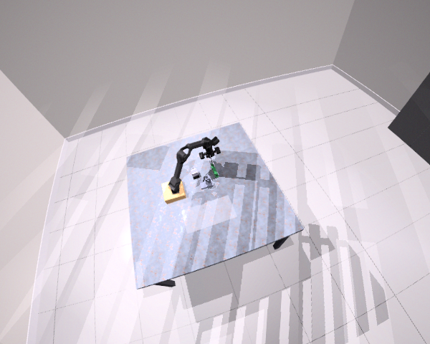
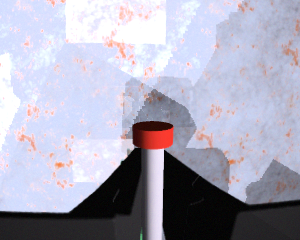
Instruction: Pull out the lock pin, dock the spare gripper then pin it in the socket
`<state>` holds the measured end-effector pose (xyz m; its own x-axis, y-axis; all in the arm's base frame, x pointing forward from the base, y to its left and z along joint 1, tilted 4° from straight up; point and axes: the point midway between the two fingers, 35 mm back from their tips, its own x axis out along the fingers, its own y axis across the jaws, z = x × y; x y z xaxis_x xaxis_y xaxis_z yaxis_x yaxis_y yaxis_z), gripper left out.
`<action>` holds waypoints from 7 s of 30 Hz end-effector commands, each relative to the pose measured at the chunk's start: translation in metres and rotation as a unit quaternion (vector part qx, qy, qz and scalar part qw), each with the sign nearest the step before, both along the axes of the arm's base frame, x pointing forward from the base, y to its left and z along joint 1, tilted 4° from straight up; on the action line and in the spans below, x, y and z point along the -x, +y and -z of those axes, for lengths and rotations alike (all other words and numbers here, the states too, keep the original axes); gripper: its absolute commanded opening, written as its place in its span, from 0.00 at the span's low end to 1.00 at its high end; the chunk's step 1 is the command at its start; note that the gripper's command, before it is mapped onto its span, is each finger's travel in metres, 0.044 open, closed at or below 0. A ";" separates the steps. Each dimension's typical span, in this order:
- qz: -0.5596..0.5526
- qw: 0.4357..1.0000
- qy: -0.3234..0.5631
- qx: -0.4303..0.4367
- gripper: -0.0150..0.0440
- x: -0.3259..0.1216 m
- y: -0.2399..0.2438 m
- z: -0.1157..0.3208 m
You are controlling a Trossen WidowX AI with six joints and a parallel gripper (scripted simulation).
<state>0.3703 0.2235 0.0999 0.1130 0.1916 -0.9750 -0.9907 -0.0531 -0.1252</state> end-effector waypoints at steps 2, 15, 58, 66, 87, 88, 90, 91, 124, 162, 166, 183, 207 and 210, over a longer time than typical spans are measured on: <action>-0.003 1.000 0.001 0.001 0.25 0.000 0.000 0.009; -0.003 1.000 -0.002 -0.001 0.25 -0.002 0.000 0.028; -0.003 1.000 -0.009 -0.004 0.25 -0.005 0.001 0.060; 0.000 1.000 -0.009 -0.004 0.43 -0.005 0.001 0.059; -0.001 1.000 -0.010 -0.005 0.59 -0.001 0.000 0.021; -0.001 1.000 -0.010 -0.005 0.59 -0.001 0.000 0.018; -0.001 1.000 -0.010 -0.005 0.59 0.000 0.000 0.013; -0.001 1.000 -0.011 -0.005 0.59 0.000 0.000 0.010; -0.005 1.000 0.005 0.017 0.56 0.001 -0.066 -0.048; -0.005 1.000 0.005 0.018 0.56 -0.010 -0.065 0.053; -0.005 1.000 0.005 0.018 0.56 -0.010 -0.065 0.059; -0.005 1.000 0.005 0.018 0.43 -0.010 -0.065 0.068; -0.003 1.000 0.008 0.017 0.25 -0.007 -0.065 0.046; -0.003 1.000 0.008 0.017 0.25 -0.006 -0.065 0.040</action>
<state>0.3773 0.1582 0.0542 0.0966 0.1582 -0.9827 -0.9921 -0.0639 -0.1078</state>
